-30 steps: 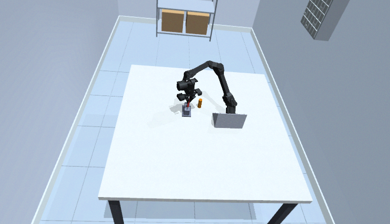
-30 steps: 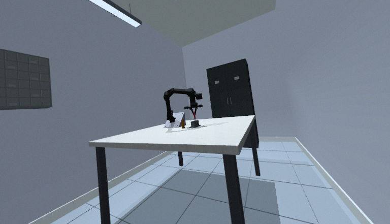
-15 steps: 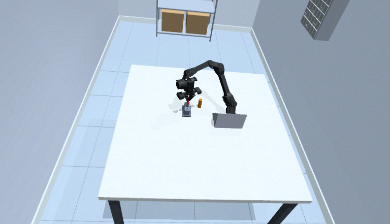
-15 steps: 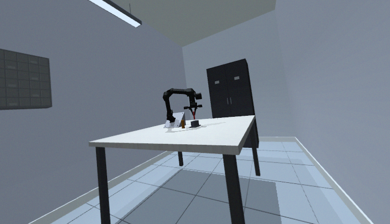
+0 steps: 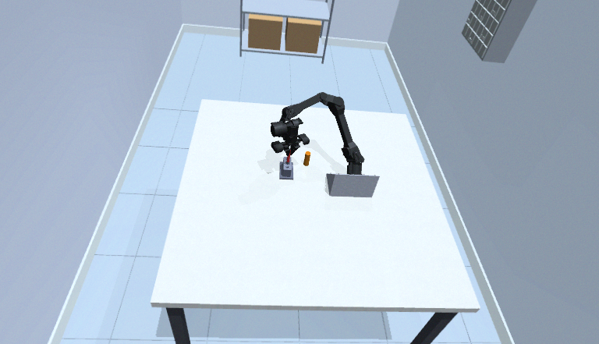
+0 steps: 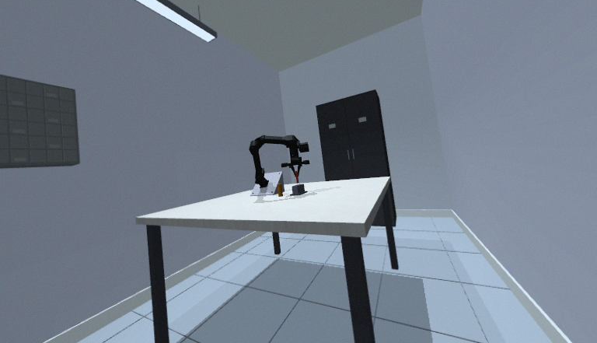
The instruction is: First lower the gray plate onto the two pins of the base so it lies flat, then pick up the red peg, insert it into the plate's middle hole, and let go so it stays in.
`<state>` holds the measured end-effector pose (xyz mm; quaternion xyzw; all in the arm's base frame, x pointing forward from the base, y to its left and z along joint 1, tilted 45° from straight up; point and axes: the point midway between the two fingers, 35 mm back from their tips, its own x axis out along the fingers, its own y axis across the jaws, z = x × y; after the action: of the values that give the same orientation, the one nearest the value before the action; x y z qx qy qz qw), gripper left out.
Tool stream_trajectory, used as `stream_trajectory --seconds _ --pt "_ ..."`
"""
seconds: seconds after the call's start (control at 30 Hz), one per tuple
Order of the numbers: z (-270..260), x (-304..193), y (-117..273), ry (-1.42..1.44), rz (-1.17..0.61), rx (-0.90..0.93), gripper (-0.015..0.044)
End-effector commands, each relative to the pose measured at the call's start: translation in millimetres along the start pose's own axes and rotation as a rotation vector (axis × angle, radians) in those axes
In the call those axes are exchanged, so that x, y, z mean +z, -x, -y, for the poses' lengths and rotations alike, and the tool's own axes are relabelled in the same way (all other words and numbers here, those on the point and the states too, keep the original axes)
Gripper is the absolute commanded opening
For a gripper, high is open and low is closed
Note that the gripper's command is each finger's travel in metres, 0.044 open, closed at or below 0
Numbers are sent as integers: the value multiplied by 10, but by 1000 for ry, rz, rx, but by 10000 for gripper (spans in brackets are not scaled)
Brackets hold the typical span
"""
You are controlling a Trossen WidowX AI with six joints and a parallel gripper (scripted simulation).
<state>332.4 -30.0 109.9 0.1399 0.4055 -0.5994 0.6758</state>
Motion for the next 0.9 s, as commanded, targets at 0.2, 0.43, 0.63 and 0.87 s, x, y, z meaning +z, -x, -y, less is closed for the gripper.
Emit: stream_trajectory --seconds 0.2,0.43,0.63,0.87 --pt "0 1 -8 0 0 0 0" --pt "6 17 -99 2 3 -1 0" --pt "11 31 -170 4 6 -2 0" --pt "10 20 -152 1 0 -2 0"
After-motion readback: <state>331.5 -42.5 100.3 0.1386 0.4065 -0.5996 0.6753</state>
